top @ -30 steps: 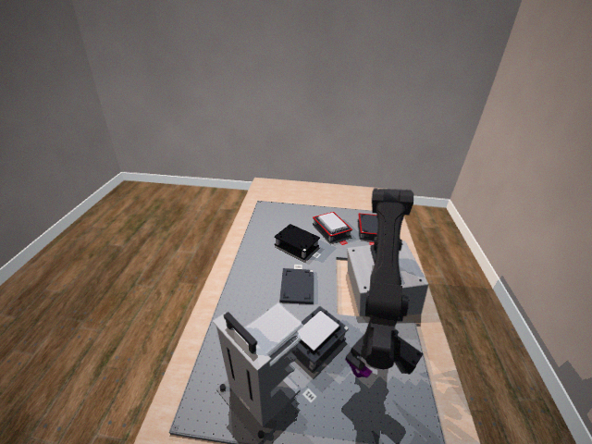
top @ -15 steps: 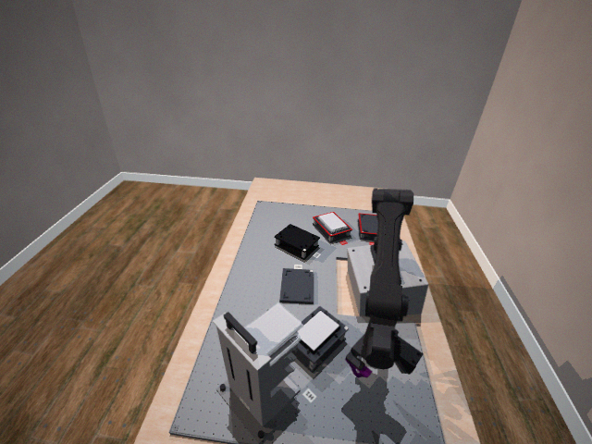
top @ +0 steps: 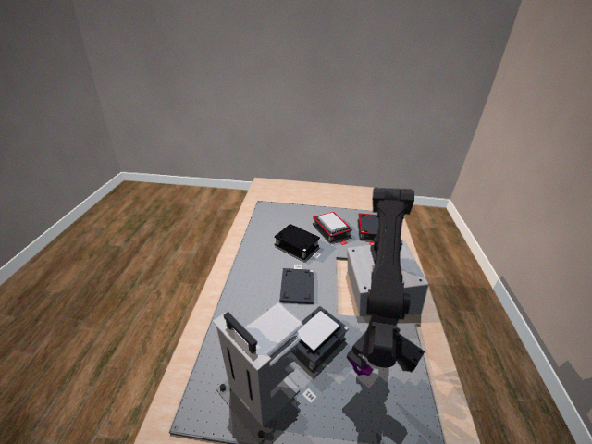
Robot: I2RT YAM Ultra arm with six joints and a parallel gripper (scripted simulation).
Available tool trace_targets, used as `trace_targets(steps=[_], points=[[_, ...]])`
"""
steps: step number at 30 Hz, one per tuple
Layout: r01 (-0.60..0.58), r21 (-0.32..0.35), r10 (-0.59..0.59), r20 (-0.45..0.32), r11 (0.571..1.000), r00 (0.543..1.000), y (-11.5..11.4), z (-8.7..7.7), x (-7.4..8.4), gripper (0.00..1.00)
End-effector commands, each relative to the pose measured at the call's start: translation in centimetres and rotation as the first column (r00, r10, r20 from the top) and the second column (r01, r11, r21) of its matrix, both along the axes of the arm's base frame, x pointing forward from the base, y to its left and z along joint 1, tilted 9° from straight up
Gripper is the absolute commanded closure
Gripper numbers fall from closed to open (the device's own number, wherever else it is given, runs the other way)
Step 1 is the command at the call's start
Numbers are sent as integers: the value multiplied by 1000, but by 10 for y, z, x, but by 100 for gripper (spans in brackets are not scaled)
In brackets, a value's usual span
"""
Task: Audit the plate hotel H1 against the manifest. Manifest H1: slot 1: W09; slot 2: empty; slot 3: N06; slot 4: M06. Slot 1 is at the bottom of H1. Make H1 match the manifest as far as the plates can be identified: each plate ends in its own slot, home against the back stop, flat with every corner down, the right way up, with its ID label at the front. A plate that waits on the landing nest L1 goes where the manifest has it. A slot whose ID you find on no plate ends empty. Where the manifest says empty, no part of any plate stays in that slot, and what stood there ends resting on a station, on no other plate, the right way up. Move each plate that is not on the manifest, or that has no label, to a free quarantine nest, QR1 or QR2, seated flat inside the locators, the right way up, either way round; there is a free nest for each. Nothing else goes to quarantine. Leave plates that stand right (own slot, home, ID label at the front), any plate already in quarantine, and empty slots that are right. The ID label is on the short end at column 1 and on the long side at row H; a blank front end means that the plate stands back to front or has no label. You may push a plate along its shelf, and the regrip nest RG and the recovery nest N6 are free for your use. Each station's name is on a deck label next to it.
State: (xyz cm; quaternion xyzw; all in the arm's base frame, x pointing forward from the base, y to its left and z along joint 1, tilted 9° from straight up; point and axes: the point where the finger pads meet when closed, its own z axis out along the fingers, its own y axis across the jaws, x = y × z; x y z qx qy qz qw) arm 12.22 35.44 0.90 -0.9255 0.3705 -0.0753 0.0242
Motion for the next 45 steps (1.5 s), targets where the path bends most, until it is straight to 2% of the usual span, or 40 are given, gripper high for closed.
trace_targets(steps=[1, 16, 22, 29, 33, 35, 45], points=[[2, 34, -2, 4, 999, 1000, 6, 15, 0, 0], [2, 34, -2, 4, 999, 1000, 5, 39, -4, 0], [2, 34, -2, 4, 999, 1000, 5, 46, -5, 0], [1, 34, -2, 4, 999, 1000, 5, 46, -5, 0], [2, 34, -2, 4, 999, 1000, 5, 56, -7, 0], [2, 34, -2, 4, 999, 1000, 5, 56, -7, 0], [2, 34, -2, 4, 999, 1000, 4, 83, -11, 0]])
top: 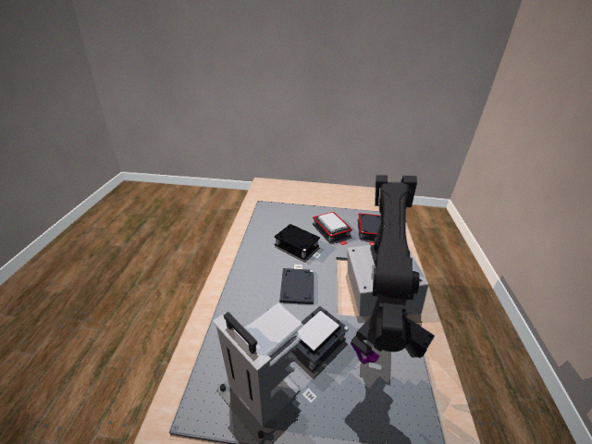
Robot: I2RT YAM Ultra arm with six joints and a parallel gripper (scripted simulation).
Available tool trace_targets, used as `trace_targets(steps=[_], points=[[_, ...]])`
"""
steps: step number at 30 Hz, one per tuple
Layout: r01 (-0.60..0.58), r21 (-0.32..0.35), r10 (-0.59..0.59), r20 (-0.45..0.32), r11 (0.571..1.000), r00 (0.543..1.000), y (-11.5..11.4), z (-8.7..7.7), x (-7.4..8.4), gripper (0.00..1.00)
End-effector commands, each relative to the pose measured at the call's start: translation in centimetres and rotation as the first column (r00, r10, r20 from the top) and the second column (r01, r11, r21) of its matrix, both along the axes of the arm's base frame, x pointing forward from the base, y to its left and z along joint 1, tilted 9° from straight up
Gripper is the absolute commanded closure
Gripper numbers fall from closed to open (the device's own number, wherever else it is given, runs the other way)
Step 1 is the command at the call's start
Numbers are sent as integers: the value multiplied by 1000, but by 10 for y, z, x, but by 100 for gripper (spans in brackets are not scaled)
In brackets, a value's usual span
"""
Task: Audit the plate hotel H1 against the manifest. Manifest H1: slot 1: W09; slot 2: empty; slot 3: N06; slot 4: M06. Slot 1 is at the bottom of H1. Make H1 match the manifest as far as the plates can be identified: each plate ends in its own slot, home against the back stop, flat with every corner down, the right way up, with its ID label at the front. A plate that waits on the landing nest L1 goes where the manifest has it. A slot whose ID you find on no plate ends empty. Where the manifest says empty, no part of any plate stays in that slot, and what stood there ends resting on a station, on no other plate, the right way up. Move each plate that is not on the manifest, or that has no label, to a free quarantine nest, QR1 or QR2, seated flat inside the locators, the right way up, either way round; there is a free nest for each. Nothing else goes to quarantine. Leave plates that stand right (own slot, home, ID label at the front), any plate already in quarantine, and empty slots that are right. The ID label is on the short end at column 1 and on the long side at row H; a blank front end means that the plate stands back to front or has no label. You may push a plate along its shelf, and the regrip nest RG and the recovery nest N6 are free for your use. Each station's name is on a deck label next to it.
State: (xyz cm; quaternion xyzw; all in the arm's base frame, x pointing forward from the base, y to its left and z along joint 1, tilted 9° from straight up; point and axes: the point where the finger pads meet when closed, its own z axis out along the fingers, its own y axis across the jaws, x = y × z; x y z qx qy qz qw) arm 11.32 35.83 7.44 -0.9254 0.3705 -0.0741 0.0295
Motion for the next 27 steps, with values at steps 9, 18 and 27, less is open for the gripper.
trace_targets(steps=[9, 18, 27], points=[[2, 23, -2, 2, 1000, 1000, 0, 36, -5, 0], [2, 23, -2, 2, 1000, 1000, 0, 60, -8, 0], [48, 31, -48, 1, 998, 999, -5, 70, -5, 0]])
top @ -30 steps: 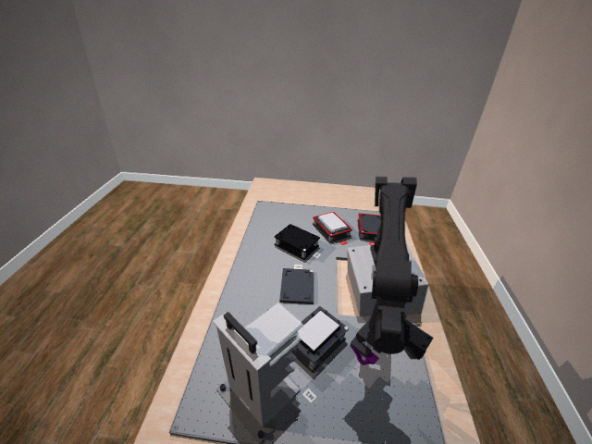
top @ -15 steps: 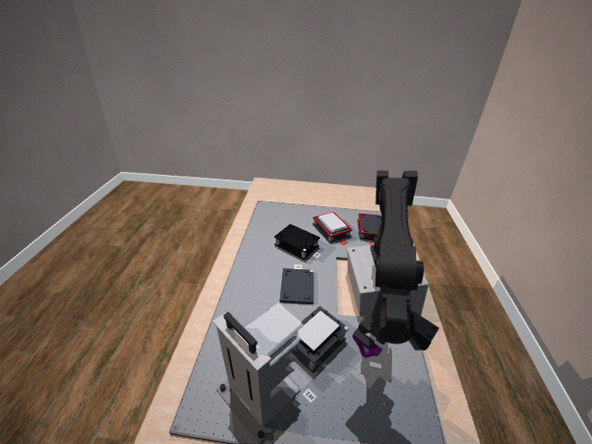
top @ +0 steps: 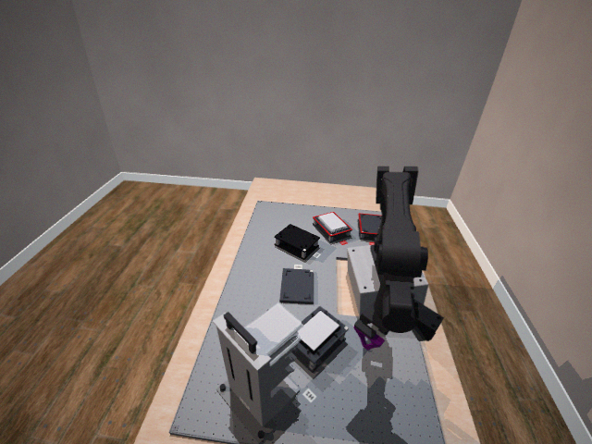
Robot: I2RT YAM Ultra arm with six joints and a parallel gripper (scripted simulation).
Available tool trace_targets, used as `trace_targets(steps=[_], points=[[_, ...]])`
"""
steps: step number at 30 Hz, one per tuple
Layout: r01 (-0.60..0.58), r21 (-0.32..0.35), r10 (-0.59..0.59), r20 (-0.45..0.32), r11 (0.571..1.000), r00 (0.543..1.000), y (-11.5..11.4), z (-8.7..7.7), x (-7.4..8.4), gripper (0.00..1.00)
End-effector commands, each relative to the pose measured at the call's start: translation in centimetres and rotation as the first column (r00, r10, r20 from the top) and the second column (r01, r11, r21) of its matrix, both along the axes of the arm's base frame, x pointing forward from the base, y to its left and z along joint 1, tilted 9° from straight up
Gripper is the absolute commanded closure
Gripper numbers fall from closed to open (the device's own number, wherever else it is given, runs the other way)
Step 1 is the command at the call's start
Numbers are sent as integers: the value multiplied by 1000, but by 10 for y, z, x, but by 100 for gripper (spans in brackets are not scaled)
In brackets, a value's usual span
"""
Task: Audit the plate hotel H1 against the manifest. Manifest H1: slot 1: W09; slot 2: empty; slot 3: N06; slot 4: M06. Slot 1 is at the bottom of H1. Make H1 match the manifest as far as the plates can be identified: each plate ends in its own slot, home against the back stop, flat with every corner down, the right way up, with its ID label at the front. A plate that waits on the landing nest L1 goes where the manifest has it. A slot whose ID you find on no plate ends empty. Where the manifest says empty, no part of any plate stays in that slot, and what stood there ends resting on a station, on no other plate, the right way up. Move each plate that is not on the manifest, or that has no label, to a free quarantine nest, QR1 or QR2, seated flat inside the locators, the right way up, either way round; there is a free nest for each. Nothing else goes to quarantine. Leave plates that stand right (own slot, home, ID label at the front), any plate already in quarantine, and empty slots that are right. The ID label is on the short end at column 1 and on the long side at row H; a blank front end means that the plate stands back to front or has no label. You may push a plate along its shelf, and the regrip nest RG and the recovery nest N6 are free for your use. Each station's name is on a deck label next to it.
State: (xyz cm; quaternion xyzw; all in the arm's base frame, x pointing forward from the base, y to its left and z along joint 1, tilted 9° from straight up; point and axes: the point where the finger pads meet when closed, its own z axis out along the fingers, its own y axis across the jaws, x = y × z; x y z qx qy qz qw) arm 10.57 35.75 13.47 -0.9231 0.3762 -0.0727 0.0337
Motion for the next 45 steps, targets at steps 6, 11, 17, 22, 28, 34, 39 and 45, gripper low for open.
trace_targets(steps=[6, 11, 17, 22, 28, 34, 39, 45], points=[[174, 43, -174, -4, 984, 985, -18, 11, 17, 0], [286, 60, -286, -11, 956, 958, -30, 13, 29, 0], [373, 74, -373, -17, 925, 928, -39, 14, 38, 0], [477, 90, -476, -27, 874, 879, -50, 16, 50, 0], [593, 107, -592, -41, 798, 805, -64, 18, 65, 0], [664, 118, -663, -51, 739, 747, -74, 19, 74, 0], [744, 130, -743, -66, 655, 666, -85, 21, 86, 0], [828, 142, -826, -85, 543, 557, -99, 23, 101, 0]])
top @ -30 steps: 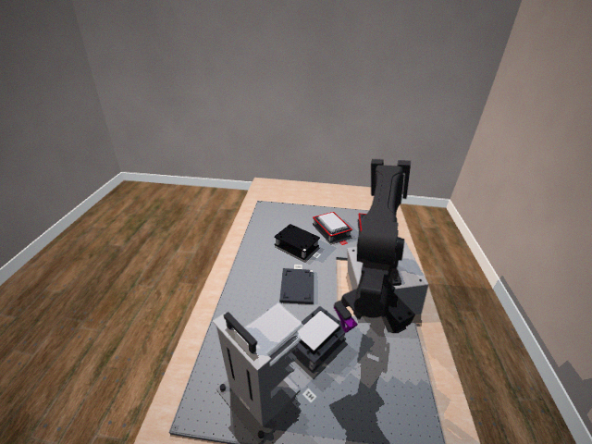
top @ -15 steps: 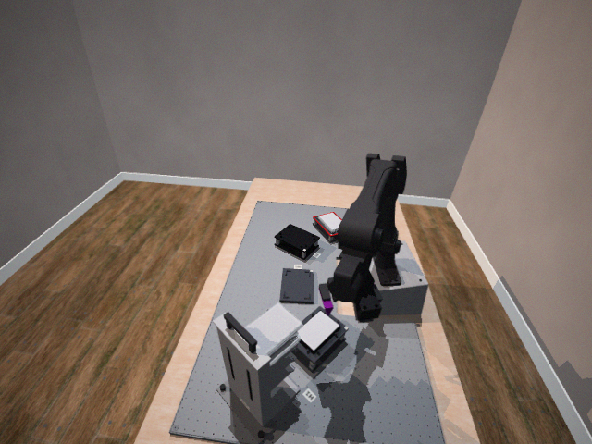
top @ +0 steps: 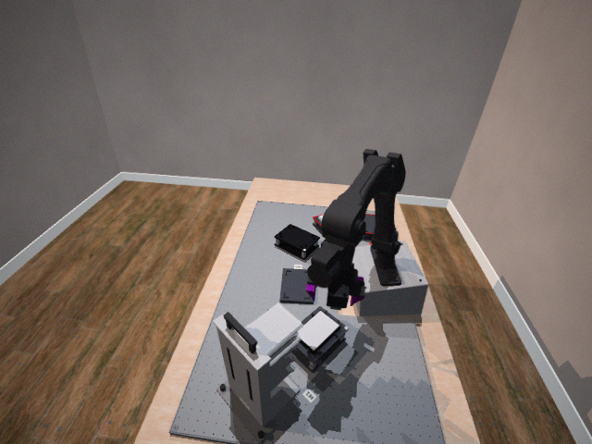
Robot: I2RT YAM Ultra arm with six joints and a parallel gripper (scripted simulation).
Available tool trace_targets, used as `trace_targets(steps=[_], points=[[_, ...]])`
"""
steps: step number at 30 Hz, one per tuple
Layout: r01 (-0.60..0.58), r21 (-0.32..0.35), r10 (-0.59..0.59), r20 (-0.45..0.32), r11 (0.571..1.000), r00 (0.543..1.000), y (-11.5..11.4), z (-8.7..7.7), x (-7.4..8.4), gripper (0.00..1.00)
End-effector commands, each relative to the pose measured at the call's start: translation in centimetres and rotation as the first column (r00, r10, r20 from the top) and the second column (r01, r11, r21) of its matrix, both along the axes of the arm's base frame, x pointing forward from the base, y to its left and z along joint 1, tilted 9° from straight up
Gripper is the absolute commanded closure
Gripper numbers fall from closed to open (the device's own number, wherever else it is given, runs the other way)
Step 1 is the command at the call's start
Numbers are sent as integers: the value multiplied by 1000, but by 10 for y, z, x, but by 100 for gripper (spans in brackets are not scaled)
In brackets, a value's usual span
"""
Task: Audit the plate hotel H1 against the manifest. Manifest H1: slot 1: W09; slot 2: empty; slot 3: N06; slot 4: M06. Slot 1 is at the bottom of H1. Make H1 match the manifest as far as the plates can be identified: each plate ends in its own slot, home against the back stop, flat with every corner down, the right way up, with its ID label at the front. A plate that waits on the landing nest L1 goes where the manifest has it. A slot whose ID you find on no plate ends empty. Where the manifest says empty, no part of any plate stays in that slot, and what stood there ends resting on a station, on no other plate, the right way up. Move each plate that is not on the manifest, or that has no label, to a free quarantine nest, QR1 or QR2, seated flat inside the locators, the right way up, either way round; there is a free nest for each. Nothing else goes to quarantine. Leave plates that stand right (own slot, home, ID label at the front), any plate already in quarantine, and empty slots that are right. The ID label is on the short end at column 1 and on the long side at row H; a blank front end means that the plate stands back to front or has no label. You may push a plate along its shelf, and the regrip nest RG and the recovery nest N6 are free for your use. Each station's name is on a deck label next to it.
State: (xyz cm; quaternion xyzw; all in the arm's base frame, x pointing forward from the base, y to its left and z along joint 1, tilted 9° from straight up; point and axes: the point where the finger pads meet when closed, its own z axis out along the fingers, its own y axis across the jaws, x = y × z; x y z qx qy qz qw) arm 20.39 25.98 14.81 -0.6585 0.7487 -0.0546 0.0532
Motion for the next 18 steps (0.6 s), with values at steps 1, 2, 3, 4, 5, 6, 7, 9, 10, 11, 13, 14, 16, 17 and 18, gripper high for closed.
trace_targets(steps=[1, 2, 3, 4, 5, 6, 7, 9, 10, 11, 13, 14, 16, 17, 18], points=[[90, 47, -90, 11, 995, 996, -4, 10, 5, 0], [90, 47, -90, 11, 995, 996, -4, 10, 5, 0], [90, 47, -90, 11, 995, 996, -4, 10, 5, 0], [113, 50, -113, 10, 992, 993, -6, 11, 7, 0], [136, 54, -136, 10, 989, 991, -8, 11, 9, 0], [158, 58, -159, 9, 986, 987, -11, 11, 12, 0], [181, 61, -182, 8, 982, 983, -13, 12, 14, 0], [226, 69, -227, 6, 972, 974, -18, 13, 19, 0], [248, 72, -249, 4, 966, 968, -20, 13, 21, 0], [270, 76, -271, 3, 960, 962, -22, 13, 24, 0], [314, 83, -315, 0, 946, 949, -22, 13, 24, 0], [336, 86, -337, -2, 938, 941, -22, 13, 24, 0], [379, 93, -380, -5, 921, 925, -22, 13, 24, 0], [400, 97, -401, -7, 911, 916, -22, 13, 24, 0], [421, 100, -422, -9, 902, 906, -22, 13, 24, 0]])
